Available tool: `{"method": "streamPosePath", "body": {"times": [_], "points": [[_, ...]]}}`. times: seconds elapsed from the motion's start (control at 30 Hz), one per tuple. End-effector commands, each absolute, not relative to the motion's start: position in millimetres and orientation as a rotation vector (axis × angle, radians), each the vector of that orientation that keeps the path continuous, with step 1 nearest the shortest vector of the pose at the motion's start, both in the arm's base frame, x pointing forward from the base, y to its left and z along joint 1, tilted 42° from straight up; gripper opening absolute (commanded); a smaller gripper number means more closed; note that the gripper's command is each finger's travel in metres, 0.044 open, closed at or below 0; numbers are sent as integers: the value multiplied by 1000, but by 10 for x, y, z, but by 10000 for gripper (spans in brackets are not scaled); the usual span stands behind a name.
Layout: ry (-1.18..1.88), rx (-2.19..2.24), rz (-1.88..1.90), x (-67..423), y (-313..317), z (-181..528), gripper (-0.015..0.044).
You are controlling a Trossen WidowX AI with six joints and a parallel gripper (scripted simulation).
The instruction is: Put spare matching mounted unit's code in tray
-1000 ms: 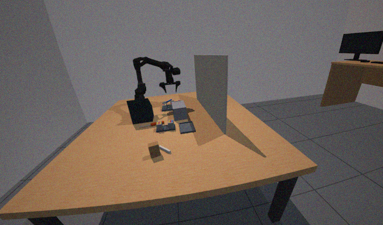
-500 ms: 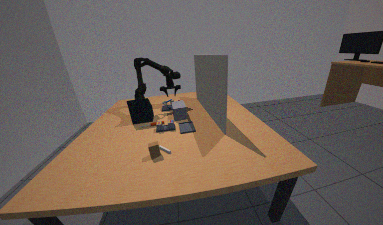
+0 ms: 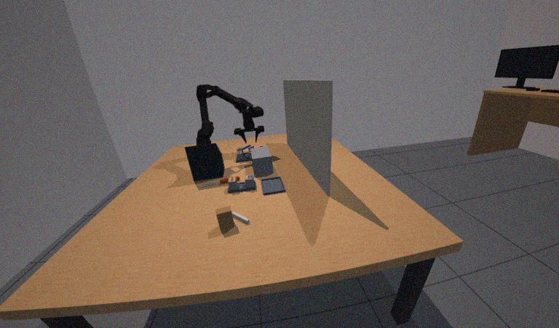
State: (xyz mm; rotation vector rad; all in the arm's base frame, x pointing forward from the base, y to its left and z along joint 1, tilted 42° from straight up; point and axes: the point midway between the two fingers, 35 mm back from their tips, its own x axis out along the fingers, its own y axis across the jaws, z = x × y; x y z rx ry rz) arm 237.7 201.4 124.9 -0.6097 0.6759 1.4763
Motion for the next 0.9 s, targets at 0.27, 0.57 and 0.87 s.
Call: {"method": "streamPosePath", "body": {"times": [0.27,0.57,0.87], "points": [[690,-607,1477,2373,2148,1079,300],[689,-606,1477,2366,2249,975,300],[688,-605,1477,2351,2350,873,300]]}}
